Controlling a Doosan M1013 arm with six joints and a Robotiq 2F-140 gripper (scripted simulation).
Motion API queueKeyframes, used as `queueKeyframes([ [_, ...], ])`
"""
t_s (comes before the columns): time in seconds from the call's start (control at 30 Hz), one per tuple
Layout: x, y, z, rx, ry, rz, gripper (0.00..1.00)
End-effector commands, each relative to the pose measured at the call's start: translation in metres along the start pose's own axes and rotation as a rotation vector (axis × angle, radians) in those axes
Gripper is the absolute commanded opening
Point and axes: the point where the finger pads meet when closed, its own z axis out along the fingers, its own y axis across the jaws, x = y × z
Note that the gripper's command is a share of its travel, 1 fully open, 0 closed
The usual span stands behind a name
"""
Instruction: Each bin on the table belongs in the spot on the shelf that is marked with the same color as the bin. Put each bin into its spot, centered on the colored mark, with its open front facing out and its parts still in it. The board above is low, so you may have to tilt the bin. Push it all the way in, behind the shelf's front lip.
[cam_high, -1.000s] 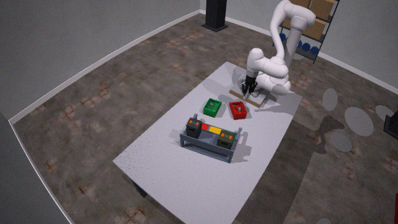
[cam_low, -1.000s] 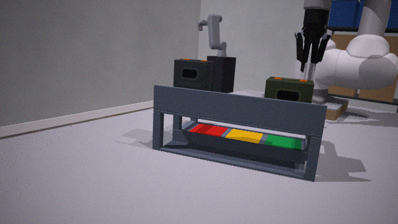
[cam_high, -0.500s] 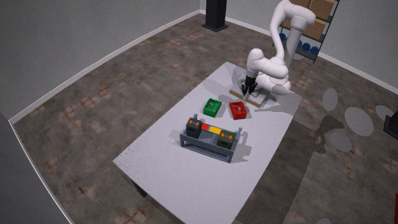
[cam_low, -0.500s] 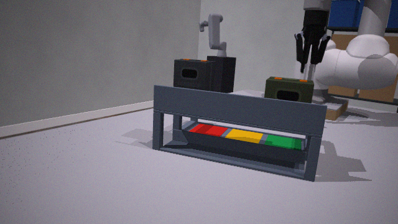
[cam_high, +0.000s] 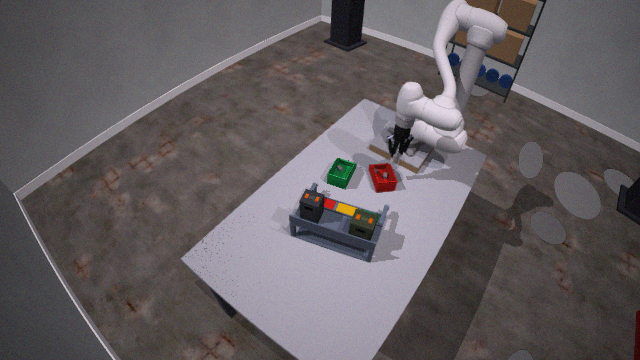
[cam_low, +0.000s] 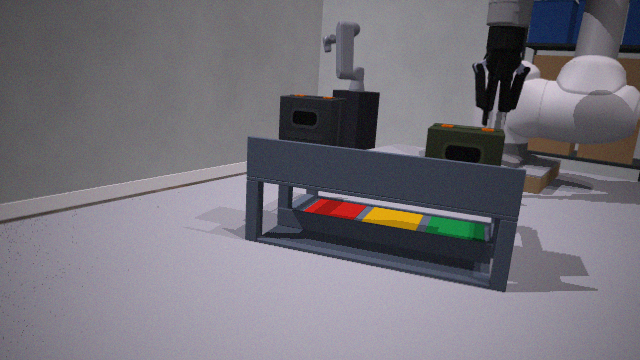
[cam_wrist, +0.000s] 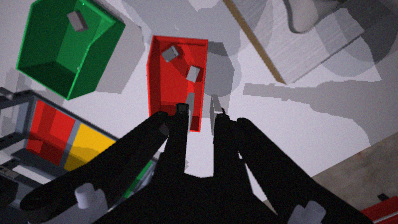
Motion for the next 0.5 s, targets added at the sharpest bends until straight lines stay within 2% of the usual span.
queueKeyframes([
  [0.0,0.000,0.000,0.006,0.000,0.000,0.000,0.24],
  [0.47,0.000,0.000,0.031,0.000,0.000,0.000,0.24],
])
